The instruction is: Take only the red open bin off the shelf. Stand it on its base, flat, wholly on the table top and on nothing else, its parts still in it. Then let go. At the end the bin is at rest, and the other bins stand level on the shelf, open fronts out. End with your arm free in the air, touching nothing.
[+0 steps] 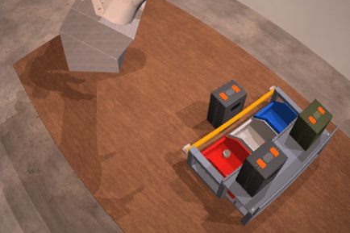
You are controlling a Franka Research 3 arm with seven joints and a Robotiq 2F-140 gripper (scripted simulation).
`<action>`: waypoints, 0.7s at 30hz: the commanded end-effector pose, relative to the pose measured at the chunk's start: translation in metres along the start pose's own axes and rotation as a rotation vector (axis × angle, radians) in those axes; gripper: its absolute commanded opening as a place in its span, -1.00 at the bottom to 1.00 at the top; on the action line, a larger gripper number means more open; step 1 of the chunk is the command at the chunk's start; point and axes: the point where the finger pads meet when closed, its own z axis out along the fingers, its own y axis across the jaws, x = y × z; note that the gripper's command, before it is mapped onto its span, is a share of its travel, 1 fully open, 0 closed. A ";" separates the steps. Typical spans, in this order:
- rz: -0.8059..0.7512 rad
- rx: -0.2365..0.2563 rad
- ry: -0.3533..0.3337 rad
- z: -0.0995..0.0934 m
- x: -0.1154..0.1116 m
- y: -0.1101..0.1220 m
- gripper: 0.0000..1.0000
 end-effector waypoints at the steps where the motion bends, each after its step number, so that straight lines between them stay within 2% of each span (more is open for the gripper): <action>1: -0.003 -0.003 0.000 0.001 0.001 -0.003 0.15; 21: -0.005 -0.006 0.000 0.001 0.003 -0.010 0.15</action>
